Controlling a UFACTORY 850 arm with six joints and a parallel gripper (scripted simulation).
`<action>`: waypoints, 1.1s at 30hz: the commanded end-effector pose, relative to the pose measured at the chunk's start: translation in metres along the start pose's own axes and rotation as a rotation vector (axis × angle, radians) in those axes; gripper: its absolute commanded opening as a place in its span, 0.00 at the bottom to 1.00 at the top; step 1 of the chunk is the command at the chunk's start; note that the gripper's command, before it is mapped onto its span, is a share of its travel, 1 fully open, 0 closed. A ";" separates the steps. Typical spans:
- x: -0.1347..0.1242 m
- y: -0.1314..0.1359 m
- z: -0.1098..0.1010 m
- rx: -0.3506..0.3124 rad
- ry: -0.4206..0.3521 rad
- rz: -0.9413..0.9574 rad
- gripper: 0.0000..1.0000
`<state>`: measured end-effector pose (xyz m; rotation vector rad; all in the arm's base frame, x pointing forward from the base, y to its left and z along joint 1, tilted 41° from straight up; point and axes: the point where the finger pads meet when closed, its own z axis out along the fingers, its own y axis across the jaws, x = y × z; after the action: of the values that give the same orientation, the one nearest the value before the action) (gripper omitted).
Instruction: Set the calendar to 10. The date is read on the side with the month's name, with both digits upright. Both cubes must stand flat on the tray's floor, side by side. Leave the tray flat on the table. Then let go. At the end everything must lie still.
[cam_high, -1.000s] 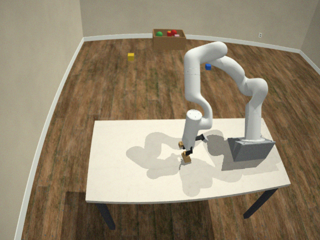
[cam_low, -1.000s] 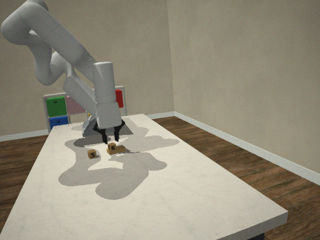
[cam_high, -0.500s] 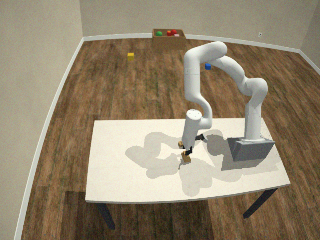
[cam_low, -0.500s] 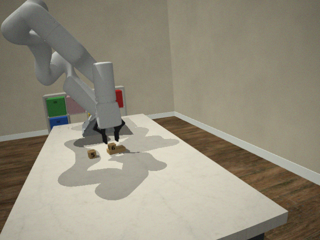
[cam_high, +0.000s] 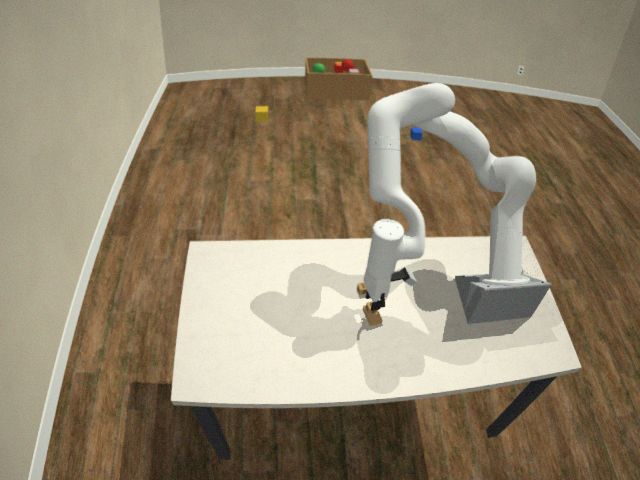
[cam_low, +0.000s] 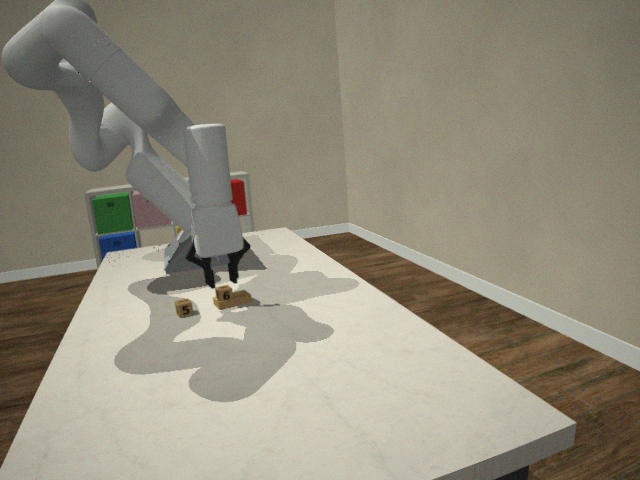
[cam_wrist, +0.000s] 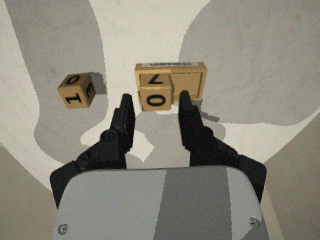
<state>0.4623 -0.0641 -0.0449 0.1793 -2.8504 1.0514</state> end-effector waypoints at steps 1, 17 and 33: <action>-0.001 0.000 -0.001 0.000 -0.001 0.000 0.47; -0.001 0.000 -0.001 0.000 -0.001 0.000 0.47; -0.001 0.000 -0.001 0.000 -0.001 0.000 0.47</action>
<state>0.4629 -0.0641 -0.0450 0.1793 -2.8504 1.0514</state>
